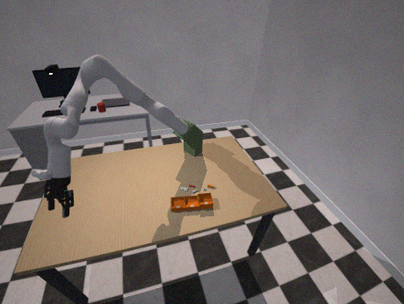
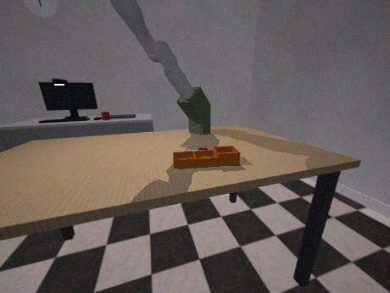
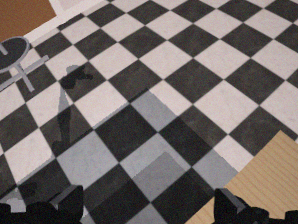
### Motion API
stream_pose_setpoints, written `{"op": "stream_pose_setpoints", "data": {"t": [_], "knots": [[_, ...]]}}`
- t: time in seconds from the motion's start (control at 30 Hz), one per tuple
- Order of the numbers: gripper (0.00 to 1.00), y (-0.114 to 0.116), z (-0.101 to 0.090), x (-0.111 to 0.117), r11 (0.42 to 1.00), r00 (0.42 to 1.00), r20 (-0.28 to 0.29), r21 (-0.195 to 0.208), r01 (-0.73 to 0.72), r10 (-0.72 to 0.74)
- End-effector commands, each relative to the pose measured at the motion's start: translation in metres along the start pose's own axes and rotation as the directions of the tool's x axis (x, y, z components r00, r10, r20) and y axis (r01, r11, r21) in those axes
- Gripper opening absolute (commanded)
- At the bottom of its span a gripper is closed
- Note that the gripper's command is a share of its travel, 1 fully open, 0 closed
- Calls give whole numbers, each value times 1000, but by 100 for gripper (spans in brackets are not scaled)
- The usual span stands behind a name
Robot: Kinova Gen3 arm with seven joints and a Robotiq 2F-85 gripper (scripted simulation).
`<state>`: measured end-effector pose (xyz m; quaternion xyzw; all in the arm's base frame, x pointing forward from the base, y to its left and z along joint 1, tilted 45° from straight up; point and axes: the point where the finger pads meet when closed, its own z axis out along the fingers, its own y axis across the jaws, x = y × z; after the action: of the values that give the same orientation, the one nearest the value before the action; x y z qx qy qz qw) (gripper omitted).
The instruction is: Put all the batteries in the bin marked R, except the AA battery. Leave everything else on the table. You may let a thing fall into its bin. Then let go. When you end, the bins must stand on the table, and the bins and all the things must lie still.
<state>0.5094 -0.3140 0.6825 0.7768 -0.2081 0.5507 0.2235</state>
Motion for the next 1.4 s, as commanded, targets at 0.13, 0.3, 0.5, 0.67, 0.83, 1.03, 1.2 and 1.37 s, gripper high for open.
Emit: {"op": "stream_pose_setpoints", "data": {"t": [0.13,0.3,0.5,0.67,0.83,1.03,1.2,1.37], "knots": [[100,0,-1,1,1000,1000,-3,0,1,-1],[100,0,-1,1,1000,1000,-3,0,1,-1],[100,0,-1,1,1000,1000,-3,0,1,-1],[9,4,29,-17,1000,1000,-4,0,-2,2],[9,10,65,-38,1000,1000,-3,1,-1,1],[9,16,107,-63,1000,1000,-3,3,-1,1],[9,18,122,-72,1000,1000,-3,3,-1,1],[9,9,120,-86,996,996,33,6,-89,88]]}}
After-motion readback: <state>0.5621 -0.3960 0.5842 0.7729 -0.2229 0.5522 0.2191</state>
